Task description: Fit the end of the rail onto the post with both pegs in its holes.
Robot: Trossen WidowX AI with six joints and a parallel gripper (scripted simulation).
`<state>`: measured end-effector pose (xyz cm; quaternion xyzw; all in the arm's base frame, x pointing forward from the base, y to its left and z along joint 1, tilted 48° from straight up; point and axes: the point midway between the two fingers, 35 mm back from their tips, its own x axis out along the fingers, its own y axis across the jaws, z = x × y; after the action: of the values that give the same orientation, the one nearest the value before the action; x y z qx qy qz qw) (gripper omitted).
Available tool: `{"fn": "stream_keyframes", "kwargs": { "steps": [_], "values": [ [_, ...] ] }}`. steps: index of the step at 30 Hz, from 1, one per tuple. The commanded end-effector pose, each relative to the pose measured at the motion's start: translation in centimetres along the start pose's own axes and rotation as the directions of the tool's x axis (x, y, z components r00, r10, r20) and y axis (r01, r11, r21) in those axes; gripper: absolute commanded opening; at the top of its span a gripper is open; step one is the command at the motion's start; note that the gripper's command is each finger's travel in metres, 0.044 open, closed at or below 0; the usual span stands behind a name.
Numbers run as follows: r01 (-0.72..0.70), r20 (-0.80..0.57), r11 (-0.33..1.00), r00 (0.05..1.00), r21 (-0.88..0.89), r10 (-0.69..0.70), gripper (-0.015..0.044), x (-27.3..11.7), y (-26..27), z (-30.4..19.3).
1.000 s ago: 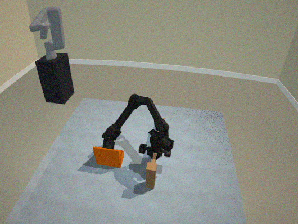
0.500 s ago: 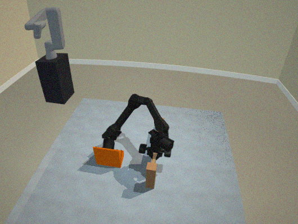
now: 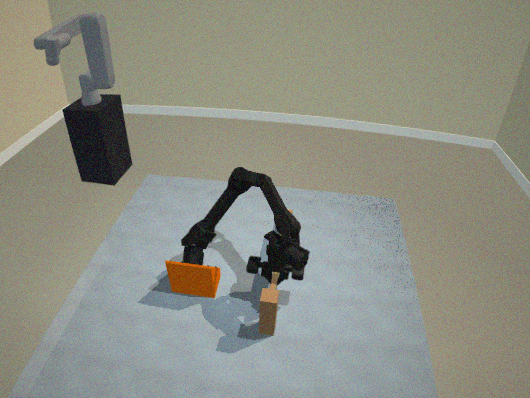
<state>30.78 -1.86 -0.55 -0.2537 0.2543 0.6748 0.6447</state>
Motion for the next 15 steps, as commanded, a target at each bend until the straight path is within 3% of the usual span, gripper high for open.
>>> {"fn": "stream_keyframes", "kwargs": {
  "steps": [1,15],
  "values": [
    [0.006,-0.004,1.000,1.000,-0.003,-0.006,0.0000,-0.24,-0.03,-0.32],
    [0.006,-0.004,1.000,1.000,-0.003,-0.006,0.0000,-0.44,-0.08,-0.69]
  ]
}}
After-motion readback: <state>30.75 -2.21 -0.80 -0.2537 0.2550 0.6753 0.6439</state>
